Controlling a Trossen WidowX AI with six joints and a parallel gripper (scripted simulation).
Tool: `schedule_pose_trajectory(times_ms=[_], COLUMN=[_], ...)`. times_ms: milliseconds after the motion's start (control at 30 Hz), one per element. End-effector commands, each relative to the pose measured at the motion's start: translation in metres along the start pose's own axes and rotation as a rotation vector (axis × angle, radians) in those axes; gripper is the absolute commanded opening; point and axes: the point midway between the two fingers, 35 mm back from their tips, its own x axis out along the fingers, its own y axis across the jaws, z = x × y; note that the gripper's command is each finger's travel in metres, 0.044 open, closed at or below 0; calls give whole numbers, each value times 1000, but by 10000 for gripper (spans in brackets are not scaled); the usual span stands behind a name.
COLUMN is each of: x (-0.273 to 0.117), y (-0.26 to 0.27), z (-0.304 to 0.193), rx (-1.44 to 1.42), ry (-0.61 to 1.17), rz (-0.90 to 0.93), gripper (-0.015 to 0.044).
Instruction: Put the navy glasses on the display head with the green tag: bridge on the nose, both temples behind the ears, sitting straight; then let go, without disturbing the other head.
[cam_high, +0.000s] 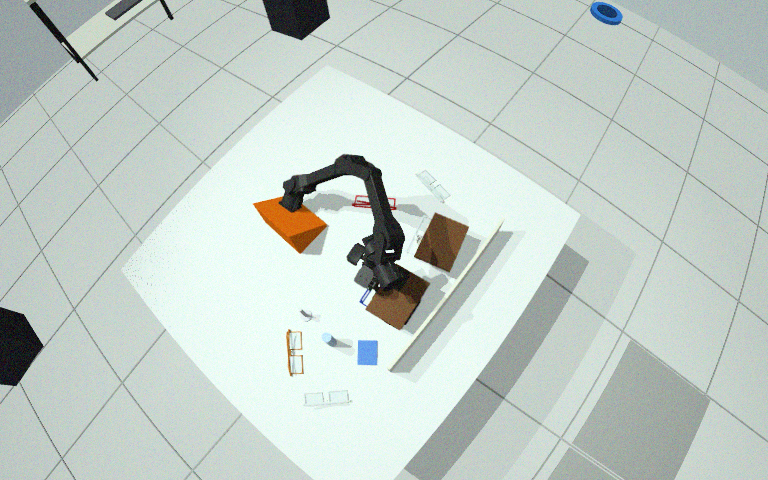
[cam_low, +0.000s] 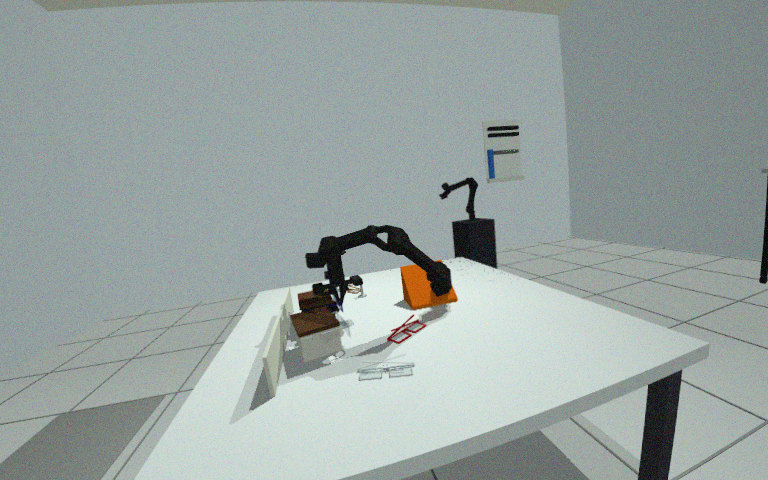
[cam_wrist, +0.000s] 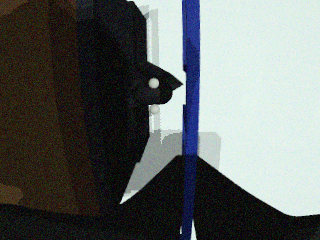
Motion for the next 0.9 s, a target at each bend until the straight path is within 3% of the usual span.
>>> schedule_pose_trajectory(times_ms=[0,700,833,867], x=[2,2,0,0], y=[-1,-1,0,0], z=[0,0,0,0], rx=[6,6,0,0], ry=[5,5,0,0], rz=[-2,-2,0,0], gripper=[0,0,105,107])
